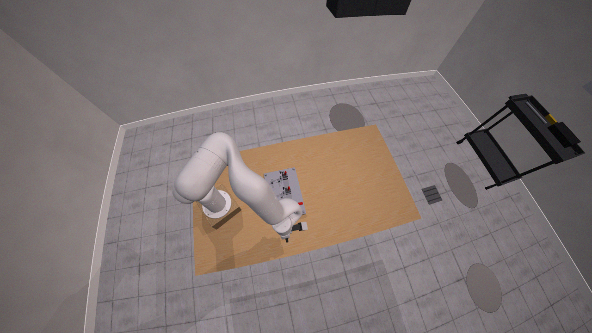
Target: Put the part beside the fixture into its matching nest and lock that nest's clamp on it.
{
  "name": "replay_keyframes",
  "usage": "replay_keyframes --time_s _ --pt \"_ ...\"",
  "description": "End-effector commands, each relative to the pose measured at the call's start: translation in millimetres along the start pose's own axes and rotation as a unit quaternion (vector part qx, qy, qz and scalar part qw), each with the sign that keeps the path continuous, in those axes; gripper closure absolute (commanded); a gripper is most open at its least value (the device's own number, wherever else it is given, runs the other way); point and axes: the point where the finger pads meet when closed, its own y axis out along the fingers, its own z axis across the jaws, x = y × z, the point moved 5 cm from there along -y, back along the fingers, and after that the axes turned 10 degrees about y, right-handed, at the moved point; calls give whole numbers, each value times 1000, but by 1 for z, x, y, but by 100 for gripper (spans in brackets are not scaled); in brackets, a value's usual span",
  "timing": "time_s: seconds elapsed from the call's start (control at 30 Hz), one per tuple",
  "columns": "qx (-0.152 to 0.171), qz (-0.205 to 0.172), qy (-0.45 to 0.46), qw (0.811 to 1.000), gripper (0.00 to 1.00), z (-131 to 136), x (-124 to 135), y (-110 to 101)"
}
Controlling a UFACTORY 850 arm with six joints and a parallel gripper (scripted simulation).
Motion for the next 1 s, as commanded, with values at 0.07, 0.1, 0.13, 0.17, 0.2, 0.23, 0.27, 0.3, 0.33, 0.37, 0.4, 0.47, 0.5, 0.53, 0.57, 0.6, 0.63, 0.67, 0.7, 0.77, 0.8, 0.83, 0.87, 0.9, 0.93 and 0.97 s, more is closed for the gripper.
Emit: replay_keyframes --time_s 0.07,0.1,0.13,0.17,0.2,0.23,0.27,0.3,0.33,0.37,0.4,0.47,0.5,0.53,0.57,0.6,0.63,0.67,0.7,0.77,0.8,0.83,0.87,0.9,0.93,0.97 --pt "0 1 0 1000 100 1 3 4" --pt "0 1 0 1000 100 1 3 5" --pt "0 1 0 1000 100 1 4 6" --pt "0 1 0 1000 100 1 4 7" --pt "0 1 0 1000 100 1 5 8" --pt "0 1 0 1000 100 1 6 9" --pt "0 1 0 1000 100 1 6 9" --pt "0 1 0 1000 100 1 6 9" --pt "0 1 0 1000 100 2 6 10" --pt "0 1 0 1000 100 2 7 11" --pt "0 1 0 1000 100 2 7 12" --pt "0 1 0 1000 100 2 8 13" --pt "0 1 0 1000 100 2 9 14" --pt "0 1 0 1000 100 2 9 15" --pt "0 1 0 1000 100 2 10 15" --pt "0 1 0 1000 100 2 10 16" --pt "0 1 0 1000 100 2 11 17" --pt "0 1 0 1000 100 2 11 17" --pt "0 1 0 1000 100 3 11 18" --pt "0 1 0 1000 100 3 12 19" --pt "0 1 0 1000 100 3 12 19" --pt "0 1 0 1000 100 3 12 19" --pt "0 1 0 1000 100 3 12 19" --pt "0 1 0 1000 100 3 13 20" --pt "0 1 0 1000 100 3 13 20" --pt "0 1 0 1000 100 3 13 20"
